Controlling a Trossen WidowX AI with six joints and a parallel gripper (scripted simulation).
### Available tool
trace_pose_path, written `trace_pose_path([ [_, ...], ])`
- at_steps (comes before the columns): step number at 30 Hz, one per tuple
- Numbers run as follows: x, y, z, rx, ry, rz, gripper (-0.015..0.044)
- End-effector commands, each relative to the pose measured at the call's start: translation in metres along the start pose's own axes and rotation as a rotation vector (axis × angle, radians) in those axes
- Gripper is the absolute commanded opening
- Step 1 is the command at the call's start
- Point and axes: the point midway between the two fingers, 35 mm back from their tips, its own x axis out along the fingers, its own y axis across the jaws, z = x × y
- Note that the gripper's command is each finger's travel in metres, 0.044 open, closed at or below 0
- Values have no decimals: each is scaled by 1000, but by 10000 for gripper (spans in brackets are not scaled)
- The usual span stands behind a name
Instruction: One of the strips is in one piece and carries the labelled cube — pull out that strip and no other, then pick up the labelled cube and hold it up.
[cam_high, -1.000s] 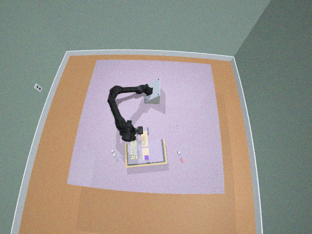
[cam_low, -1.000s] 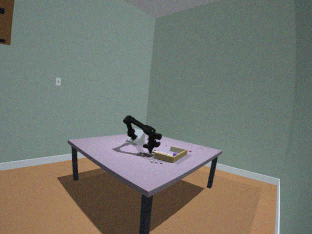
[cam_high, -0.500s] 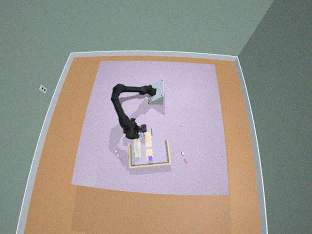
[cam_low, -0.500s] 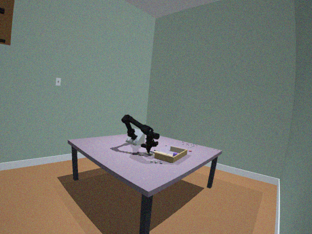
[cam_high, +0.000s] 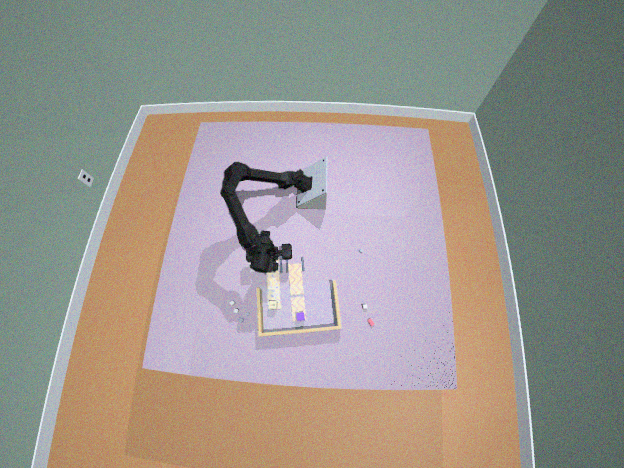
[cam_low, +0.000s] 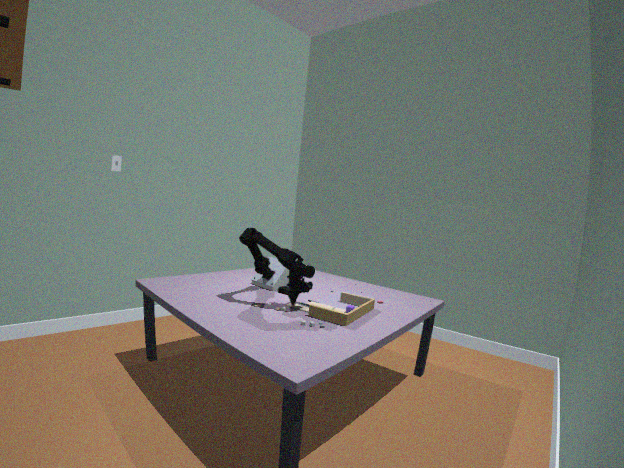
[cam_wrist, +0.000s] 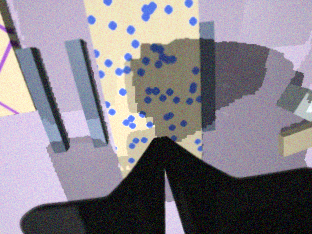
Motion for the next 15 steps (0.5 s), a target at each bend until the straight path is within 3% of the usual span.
trace_pose_path([
  [1, 4, 1, -11, -8, 14, 4, 0],
  [15, 4, 1, -32, -9, 15, 4, 0],
])
